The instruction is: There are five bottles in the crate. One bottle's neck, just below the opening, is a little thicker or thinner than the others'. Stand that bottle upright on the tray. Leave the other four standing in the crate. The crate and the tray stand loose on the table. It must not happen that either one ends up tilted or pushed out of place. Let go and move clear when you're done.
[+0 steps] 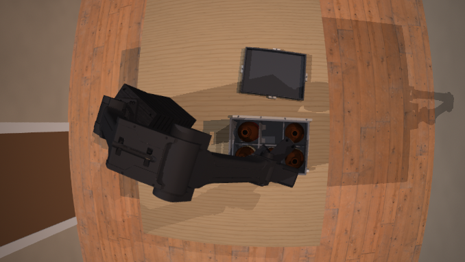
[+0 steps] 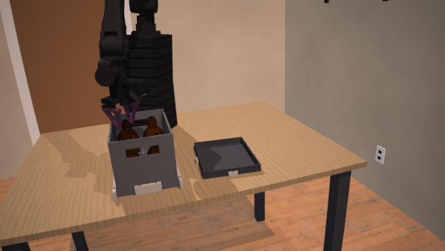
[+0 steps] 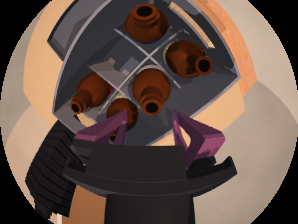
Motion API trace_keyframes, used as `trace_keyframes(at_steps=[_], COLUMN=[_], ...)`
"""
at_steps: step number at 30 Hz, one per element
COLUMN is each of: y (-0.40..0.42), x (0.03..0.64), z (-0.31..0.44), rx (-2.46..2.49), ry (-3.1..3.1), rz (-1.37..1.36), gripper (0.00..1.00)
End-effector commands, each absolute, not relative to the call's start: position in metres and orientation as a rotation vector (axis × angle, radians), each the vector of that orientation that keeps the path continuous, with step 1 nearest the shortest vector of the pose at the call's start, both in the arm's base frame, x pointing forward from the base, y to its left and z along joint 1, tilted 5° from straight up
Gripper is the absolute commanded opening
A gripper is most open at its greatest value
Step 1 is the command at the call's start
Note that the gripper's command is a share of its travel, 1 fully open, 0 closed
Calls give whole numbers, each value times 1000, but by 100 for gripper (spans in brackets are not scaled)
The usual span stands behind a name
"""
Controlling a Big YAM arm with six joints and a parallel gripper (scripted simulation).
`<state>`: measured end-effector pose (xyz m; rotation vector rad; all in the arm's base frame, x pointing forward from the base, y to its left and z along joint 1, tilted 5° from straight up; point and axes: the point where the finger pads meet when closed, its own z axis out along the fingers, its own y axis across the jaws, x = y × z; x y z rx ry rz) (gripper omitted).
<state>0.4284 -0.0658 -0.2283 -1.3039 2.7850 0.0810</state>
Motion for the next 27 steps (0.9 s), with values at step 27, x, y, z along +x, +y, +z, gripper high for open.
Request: trace_keyframes(at_steps=[27], y=[-58], x=[444], z=[-259], rx=[-1302], ry=[2763], rz=[59], gripper=[61])
